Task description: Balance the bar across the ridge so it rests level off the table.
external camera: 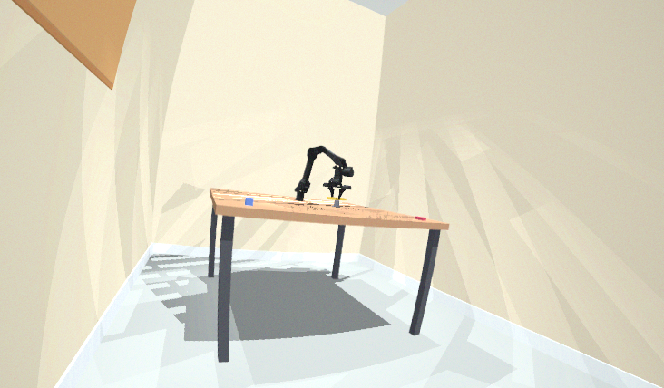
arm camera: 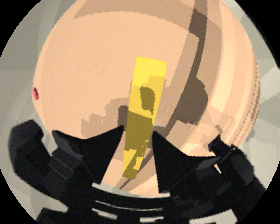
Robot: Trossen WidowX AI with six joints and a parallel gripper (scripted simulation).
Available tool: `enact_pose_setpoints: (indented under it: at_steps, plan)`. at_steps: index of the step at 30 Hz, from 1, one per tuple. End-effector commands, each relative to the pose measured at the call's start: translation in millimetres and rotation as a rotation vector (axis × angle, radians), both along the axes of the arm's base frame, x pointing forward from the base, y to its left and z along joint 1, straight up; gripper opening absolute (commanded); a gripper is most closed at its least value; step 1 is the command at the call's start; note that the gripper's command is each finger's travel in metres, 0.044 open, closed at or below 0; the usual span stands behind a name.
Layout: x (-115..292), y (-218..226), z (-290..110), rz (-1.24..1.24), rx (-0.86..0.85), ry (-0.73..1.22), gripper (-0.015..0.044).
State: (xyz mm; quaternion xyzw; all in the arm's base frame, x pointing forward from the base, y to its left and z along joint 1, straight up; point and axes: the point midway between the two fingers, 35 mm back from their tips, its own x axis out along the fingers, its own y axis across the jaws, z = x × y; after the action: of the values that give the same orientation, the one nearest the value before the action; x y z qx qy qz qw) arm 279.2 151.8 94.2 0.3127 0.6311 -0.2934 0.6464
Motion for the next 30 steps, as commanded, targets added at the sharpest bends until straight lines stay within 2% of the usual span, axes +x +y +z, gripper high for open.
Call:
enact_pose_setpoints:
  at_steps: [1, 7, 11, 19, 30]
  plan:
    - [0, 0, 0, 0.000, 0.000, 0.000, 0.0290]
    - [0, 0, 0, 0.000, 0.000, 0.000, 0.0440]
    - [1, 1, 8, 0.000, 0.000, 0.000, 0.0440]
    - [-2, -1, 98, 0.000, 0.000, 0.000, 0.0440]
    - [-3, -2, 100, 0.000, 0.000, 0.000, 0.0440]
